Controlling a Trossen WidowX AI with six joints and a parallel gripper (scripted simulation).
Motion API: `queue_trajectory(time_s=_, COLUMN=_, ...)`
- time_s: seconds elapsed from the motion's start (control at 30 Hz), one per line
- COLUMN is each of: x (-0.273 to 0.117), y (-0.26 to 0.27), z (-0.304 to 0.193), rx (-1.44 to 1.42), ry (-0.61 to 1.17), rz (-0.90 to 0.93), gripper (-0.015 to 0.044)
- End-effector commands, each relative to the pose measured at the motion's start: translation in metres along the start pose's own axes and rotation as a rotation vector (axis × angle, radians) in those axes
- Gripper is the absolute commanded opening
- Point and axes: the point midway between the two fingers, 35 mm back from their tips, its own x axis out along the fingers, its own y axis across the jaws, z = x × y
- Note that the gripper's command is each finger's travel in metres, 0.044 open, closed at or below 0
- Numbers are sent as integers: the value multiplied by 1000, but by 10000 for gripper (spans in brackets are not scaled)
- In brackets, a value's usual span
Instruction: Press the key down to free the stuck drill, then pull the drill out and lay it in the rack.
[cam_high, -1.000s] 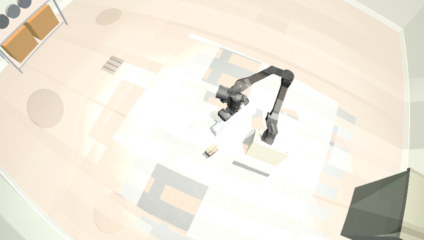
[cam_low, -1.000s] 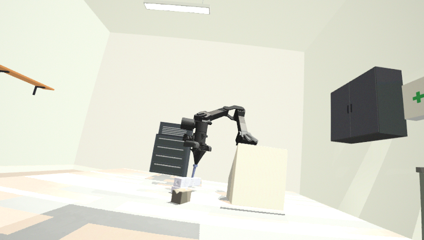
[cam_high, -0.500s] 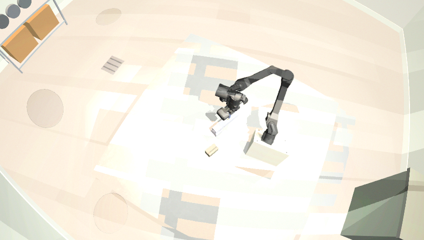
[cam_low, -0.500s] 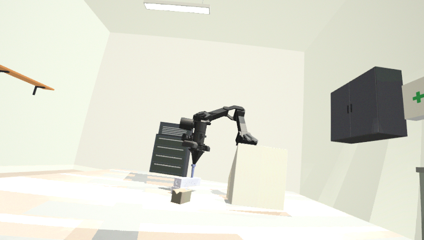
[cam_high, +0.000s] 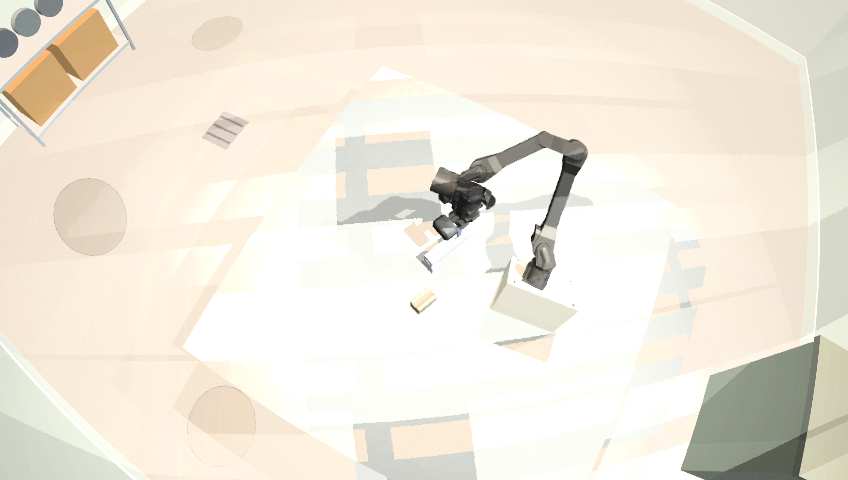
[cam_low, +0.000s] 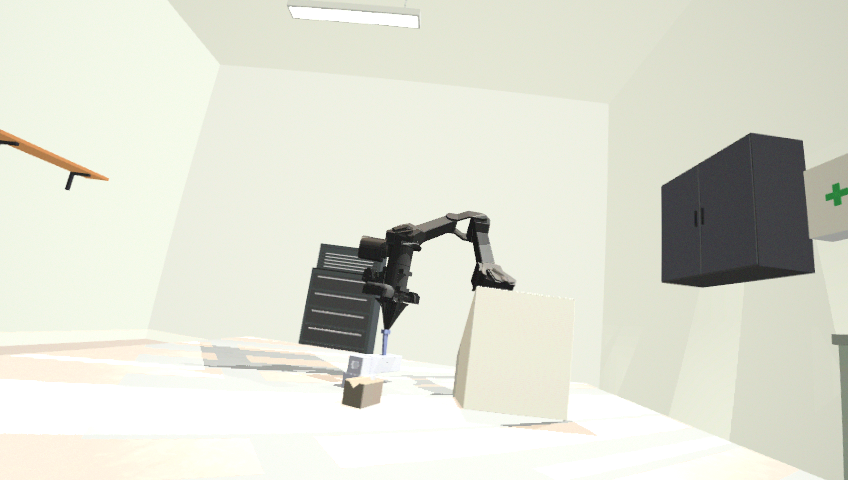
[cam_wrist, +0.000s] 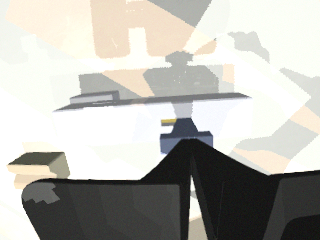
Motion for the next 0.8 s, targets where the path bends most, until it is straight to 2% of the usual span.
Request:
queue_trajectory(time_s=0.0, x=12, y=0, z=-10, rx=-11, ry=39, rz=-6, gripper=0)
queue_trajectory(time_s=0.57, x=22, y=0, z=-13, rx=-11, ry=39, rz=-6, gripper=0)
queue_trajectory(time_s=0.77, x=-17, y=3, z=-3, rx=-11, ry=42, rz=0, gripper=157)
